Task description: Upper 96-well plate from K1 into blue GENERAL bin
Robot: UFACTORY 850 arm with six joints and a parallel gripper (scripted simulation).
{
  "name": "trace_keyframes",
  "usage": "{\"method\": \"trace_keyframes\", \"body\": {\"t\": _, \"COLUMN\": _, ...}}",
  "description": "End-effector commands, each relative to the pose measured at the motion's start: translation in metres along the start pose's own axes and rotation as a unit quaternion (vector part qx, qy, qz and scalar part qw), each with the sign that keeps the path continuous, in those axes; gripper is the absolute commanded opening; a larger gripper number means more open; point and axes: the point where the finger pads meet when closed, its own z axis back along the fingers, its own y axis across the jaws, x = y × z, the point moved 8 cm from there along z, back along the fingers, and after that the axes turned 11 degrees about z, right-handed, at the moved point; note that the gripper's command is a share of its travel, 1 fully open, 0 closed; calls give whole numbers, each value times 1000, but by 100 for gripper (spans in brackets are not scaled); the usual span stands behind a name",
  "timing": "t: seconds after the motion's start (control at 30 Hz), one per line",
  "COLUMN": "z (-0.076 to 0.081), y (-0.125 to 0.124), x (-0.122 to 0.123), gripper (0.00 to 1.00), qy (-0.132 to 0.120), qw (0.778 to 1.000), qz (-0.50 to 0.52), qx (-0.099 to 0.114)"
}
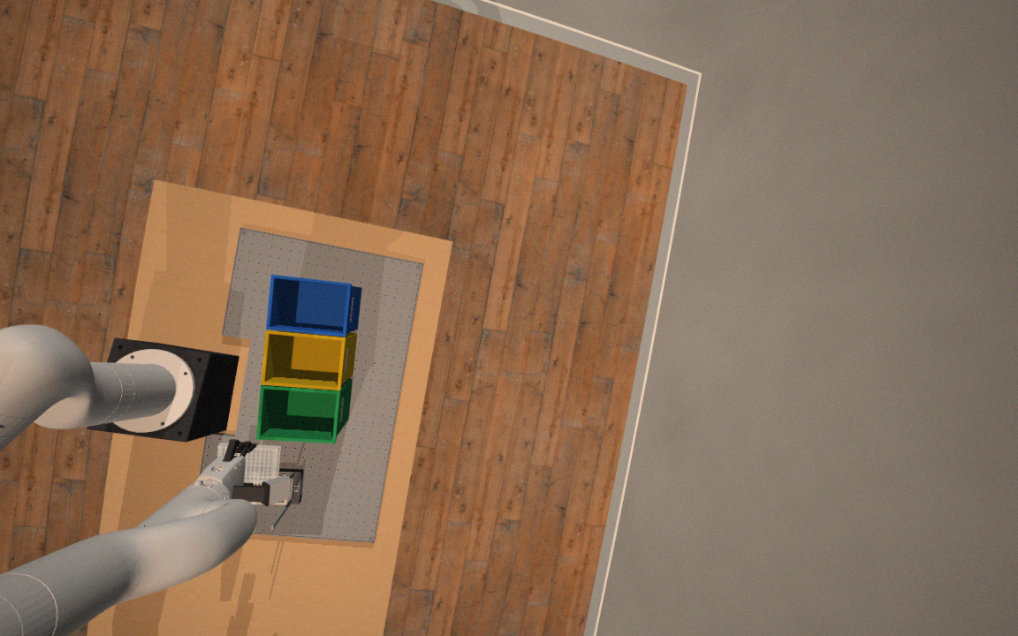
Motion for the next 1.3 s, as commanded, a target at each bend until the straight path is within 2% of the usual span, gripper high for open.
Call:
{"method": "trace_keyframes", "body": {"t": 0.0, "z": 0, "y": -12, "x": -6, "gripper": 0, "qy": 1, "qw": 1000, "qz": 0, "qx": 1}}
{"method": "trace_keyframes", "body": {"t": 1.27, "z": -4, "y": -110, "x": -48, "gripper": 0, "qy": 2, "qw": 1000, "qz": 0, "qx": 1}}
